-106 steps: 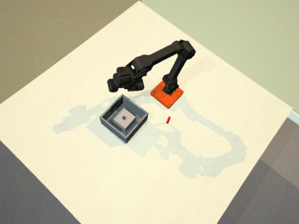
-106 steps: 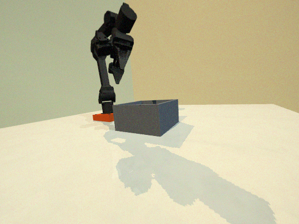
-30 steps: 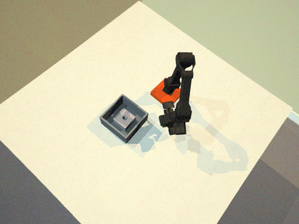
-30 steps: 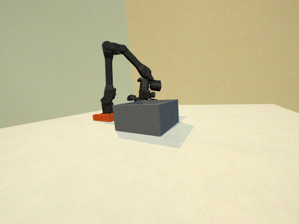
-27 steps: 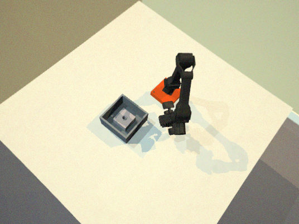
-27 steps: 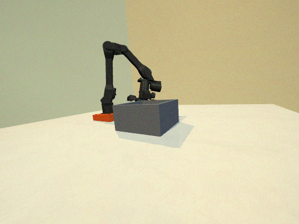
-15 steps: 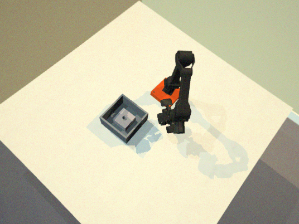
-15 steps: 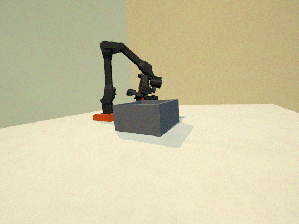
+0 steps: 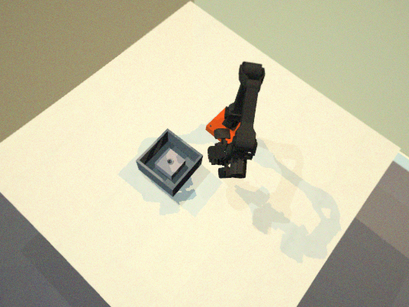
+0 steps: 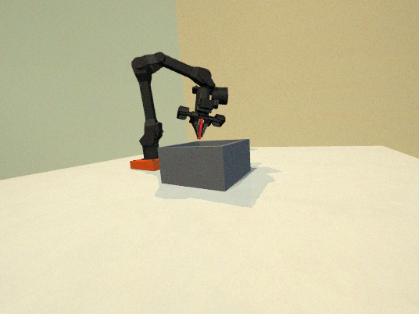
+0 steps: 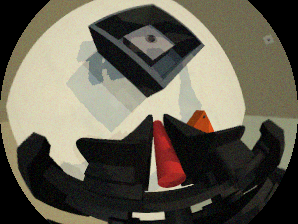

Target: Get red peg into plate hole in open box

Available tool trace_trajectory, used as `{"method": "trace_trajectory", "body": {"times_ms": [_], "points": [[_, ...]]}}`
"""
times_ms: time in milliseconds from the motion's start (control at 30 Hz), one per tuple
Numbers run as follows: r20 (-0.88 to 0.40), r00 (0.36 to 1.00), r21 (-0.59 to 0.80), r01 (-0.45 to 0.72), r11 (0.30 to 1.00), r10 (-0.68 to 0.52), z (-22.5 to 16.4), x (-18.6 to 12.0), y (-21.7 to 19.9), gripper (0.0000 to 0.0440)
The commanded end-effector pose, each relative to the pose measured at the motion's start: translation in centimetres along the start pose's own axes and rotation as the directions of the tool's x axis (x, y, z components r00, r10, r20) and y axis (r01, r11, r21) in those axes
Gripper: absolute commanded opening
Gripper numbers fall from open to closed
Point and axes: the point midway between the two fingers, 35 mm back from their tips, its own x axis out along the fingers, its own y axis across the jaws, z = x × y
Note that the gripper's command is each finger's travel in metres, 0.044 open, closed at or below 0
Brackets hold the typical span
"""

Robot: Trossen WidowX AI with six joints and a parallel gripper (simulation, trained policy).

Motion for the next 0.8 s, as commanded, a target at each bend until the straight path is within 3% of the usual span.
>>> {"method": "trace_trajectory", "body": {"times_ms": [0, 333, 767], "points": [[0.022, 1.000, 0.049, -0.009, 0.999, 0.008, 1.9, -0.5, -0.2, 0.0000], [0.049, 0.999, 0.173, -0.016, 0.985, 0.008, 6.5, 0.2, -0.8, 0.0000], [0.057, 0.998, 0.248, -0.028, 0.968, 0.015, 11.8, 3.3, -1.6, 0.0000]]}}
